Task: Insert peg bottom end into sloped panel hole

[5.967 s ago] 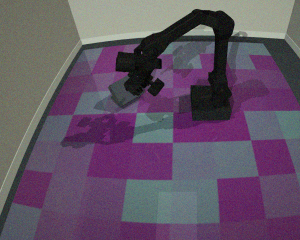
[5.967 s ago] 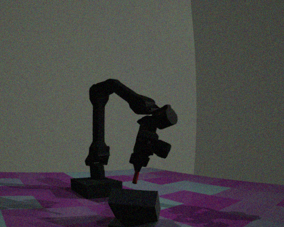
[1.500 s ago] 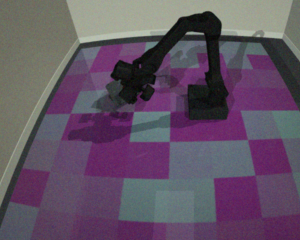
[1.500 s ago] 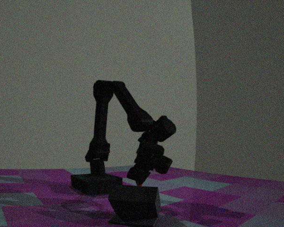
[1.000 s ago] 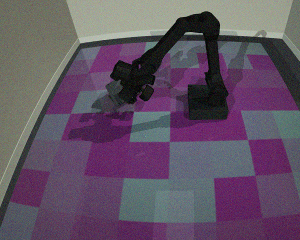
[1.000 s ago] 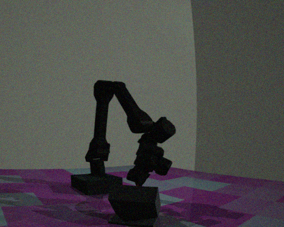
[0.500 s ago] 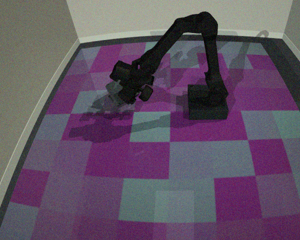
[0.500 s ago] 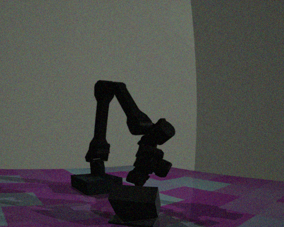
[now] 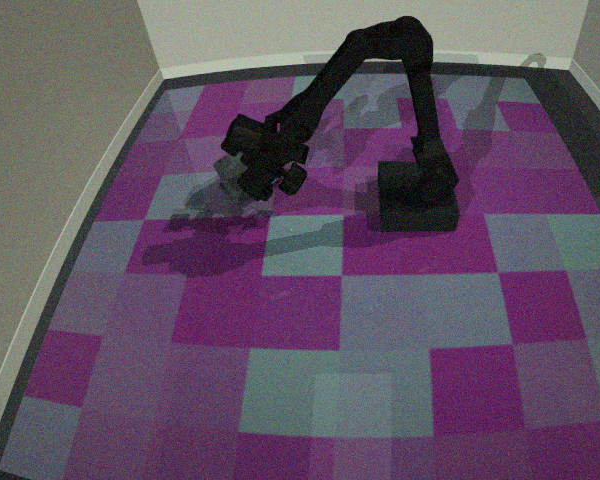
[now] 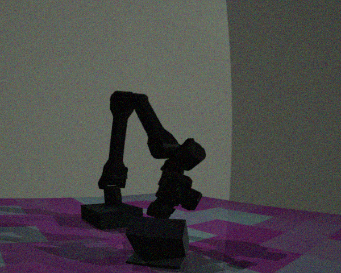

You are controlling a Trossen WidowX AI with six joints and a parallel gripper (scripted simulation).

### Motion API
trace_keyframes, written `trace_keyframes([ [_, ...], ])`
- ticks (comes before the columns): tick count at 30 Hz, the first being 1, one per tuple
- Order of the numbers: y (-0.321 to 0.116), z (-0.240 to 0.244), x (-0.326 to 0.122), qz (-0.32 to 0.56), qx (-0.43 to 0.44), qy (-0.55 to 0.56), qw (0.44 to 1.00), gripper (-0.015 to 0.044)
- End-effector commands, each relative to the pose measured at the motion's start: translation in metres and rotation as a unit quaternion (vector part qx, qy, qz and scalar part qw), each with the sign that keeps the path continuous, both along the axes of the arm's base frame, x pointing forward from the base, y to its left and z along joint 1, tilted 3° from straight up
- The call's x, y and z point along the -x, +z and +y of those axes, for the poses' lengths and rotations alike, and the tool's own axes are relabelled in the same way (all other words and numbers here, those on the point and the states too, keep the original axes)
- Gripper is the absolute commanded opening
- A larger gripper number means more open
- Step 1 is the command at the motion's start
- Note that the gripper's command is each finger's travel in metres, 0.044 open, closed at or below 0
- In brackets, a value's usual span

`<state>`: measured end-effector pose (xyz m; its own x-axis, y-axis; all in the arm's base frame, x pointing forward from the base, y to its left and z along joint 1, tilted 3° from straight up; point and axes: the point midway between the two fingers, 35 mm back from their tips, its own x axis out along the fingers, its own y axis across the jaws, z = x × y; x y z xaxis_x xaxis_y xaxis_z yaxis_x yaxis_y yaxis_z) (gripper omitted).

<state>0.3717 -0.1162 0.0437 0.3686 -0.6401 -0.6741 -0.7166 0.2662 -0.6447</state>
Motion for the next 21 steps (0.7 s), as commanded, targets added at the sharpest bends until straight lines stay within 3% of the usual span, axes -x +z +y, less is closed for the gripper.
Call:
trace_keyframes([
  [1,-0.0026,-0.0005,-0.0006,0.003,0.0,0.003,1.0,0.0],
  [12,-0.001,-0.0007,-0.0005,0.0,0.0,0.0,1.0,0.0],
  [21,-0.001,-0.0007,-0.0005,0.0,0.0,0.0,1.0,0.0236],
])
